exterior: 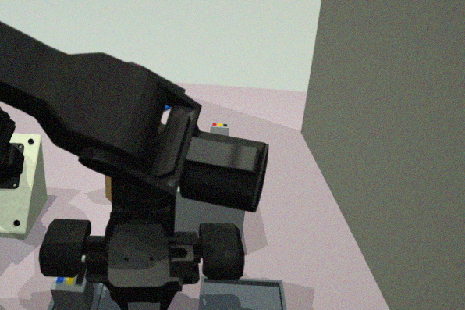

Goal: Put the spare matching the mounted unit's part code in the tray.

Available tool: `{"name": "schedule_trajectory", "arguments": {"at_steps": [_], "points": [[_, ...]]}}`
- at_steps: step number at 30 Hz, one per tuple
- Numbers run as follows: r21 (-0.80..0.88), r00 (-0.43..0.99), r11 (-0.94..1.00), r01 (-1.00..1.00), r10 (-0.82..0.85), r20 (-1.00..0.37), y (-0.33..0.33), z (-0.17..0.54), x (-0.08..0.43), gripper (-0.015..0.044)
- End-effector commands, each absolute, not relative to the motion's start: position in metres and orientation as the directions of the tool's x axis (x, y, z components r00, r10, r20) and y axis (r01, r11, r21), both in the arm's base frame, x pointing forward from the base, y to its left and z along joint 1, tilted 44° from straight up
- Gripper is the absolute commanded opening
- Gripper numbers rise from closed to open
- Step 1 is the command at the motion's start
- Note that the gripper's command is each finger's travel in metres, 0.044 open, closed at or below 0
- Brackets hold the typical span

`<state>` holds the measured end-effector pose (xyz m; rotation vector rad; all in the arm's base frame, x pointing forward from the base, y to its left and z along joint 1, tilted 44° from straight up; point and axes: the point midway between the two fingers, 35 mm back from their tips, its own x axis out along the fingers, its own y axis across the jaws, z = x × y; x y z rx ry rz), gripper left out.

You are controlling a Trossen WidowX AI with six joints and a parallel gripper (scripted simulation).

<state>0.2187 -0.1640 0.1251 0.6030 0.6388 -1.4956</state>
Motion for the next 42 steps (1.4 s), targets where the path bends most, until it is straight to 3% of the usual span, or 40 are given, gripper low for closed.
{"name": "schedule_trajectory", "arguments": {"at_steps": [1, 42], "points": [[-0.026, -0.022, -0.006, 1.000, -0.702, -0.712, -0.164, 0.125, 0.219, 0.0010], [-0.011, 0.019, 0.039, 0.999, -0.688, -0.725, -0.075, 0.220, 0.213, 0.0000]]}}
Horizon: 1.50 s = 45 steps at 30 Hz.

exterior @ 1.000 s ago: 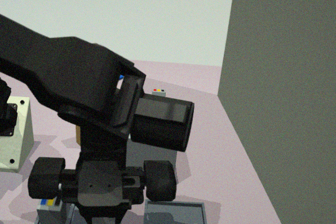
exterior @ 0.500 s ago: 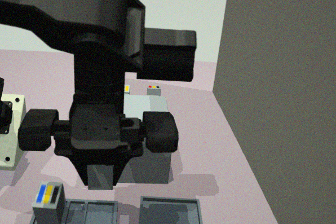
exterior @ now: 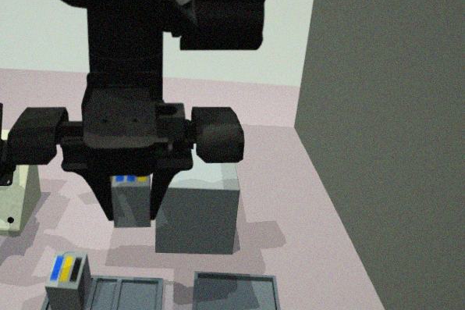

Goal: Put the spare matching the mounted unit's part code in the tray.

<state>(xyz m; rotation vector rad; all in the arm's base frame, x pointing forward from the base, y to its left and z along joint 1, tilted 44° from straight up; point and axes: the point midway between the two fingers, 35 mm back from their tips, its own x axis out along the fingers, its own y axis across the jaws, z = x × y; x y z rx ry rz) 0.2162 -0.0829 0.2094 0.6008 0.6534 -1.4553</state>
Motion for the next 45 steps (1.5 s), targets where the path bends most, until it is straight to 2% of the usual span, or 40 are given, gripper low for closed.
{"name": "schedule_trajectory", "arguments": {"at_steps": [1, 30, 45], "points": [[-0.010, 0.020, 0.040, 0.999, -0.688, -0.725, -0.074, 0.220, 0.213, 0.0000], [-0.034, -0.009, 0.022, 0.999, -0.695, -0.719, -0.074, 0.219, 0.324, 0.0000], [-0.026, 0.001, 0.029, 0.999, -0.697, -0.717, -0.091, 0.232, 0.327, 0.0000]]}}
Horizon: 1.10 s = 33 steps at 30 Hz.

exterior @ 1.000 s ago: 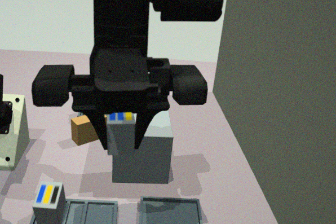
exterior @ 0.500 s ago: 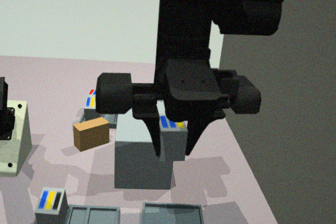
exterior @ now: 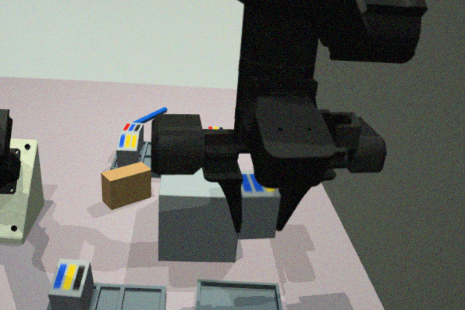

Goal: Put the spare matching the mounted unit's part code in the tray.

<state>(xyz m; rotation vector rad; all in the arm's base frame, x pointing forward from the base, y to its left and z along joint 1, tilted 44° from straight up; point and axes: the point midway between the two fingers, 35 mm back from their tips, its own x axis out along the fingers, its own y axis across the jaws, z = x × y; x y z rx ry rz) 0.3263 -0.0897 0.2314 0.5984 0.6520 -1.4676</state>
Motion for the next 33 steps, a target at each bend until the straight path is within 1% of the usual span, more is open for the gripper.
{"name": "schedule_trajectory", "arguments": {"at_steps": [1, 33], "points": [[-0.026, 0.001, 0.029, 0.999, -0.697, -0.717, -0.091, 0.232, 0.327, 0.0000], [-0.025, -0.002, 0.023, 0.999, -0.694, -0.720, -0.108, 0.213, 0.331, 0.0000]]}}
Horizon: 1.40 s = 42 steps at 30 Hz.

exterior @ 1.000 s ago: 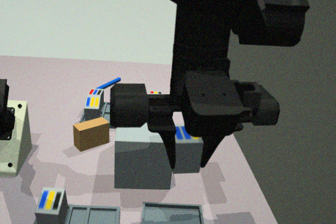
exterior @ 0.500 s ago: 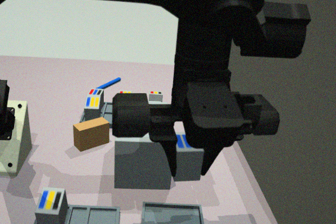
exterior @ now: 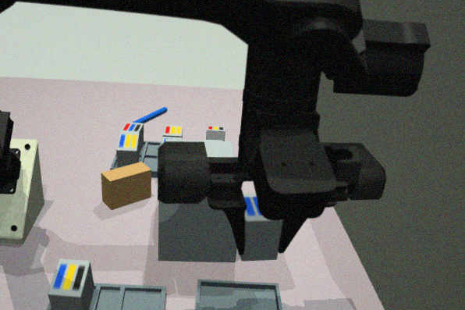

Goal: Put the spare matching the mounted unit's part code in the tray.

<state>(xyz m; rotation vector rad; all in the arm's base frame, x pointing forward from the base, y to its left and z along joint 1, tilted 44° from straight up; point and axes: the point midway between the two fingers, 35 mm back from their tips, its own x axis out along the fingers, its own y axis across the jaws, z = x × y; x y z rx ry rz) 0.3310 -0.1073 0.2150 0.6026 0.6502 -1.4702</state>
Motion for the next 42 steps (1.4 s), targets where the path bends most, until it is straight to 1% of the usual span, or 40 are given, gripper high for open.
{"name": "schedule_trajectory", "arguments": {"at_steps": [1, 42], "points": [[-0.025, -0.002, 0.022, 0.999, -0.694, -0.720, -0.109, 0.213, 0.332, 0.0000], [-0.022, -0.006, 0.015, 1.000, -0.693, -0.721, -0.132, 0.190, 0.333, 0.0000]]}}
